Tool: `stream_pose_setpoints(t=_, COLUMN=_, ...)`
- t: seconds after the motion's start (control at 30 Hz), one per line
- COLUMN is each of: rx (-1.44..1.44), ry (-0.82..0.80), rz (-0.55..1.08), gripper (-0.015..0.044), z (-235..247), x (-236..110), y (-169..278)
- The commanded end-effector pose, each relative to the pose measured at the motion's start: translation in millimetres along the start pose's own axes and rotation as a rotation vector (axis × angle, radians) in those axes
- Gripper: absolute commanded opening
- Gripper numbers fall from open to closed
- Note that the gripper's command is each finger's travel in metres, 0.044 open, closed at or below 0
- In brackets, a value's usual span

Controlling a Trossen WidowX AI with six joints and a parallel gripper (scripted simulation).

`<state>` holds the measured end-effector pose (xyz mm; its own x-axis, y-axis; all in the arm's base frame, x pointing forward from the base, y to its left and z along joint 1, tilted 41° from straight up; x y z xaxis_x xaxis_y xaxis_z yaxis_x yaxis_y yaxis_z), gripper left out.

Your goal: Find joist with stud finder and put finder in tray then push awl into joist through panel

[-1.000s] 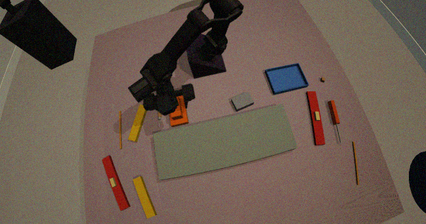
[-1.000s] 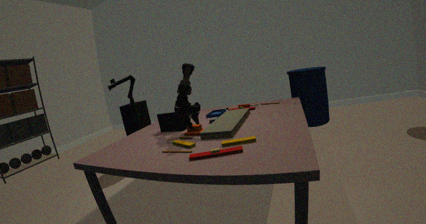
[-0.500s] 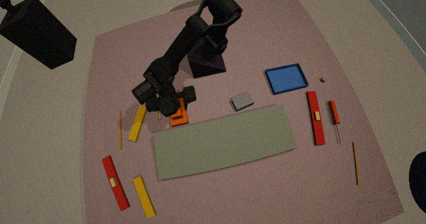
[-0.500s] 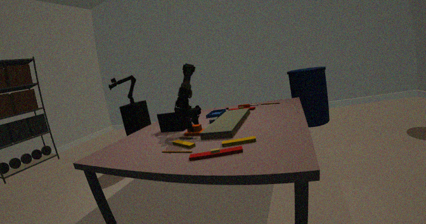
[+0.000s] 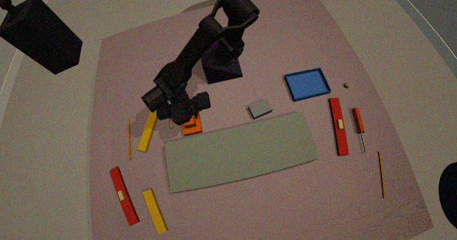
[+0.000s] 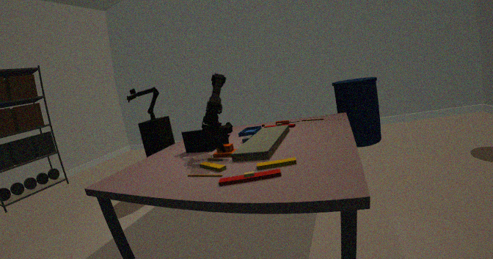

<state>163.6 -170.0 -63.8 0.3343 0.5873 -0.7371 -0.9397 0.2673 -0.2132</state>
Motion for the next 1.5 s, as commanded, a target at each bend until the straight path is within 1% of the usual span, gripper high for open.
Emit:
stream_pose_setpoints(t=0.0, rx=0.005, ry=-0.003, rz=-0.003, gripper=0.0222, z=0.0, x=0.7, y=0.2)
stream_pose_setpoints(t=0.3, rx=0.005, ry=-0.003, rz=-0.003, gripper=0.0162, z=0.0, x=0.7, y=0.2)
stream_pose_setpoints(t=0.4, rx=0.005, ry=-0.002, rz=-0.002, gripper=0.0083, z=-0.9, x=-4.7, y=-2.2)
stream_pose_setpoints(t=0.5, rx=0.005, ry=-0.001, rz=-0.002, gripper=0.0004, z=-2.8, x=-17.8, y=-7.5)
stream_pose_setpoints(t=0.93, rx=0.005, ry=0.0, rz=-0.001, gripper=0.0, z=-0.1, x=-96.9, y=-27.4)
stream_pose_setpoints(t=1.17, rx=0.006, ry=0.001, rz=-0.001, gripper=0.0, z=-3.0, x=-98.4, y=-33.8)
stream_pose_setpoints(t=1.47, rx=0.007, ry=0.007, rz=-0.002, gripper=0.0, z=-17.5, x=-98.5, y=-68.1)
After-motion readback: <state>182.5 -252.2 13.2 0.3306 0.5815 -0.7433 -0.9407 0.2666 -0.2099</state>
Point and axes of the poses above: the point midway between the two fingers, 35 mm back from their tips, its own x axis out along the fingers, its own z axis across the jaws, y = z × x, the point moved 7 cm from there along -x, back along the fingers, and after that the axes turned 2 degrees about x, right-handed, at the moved point
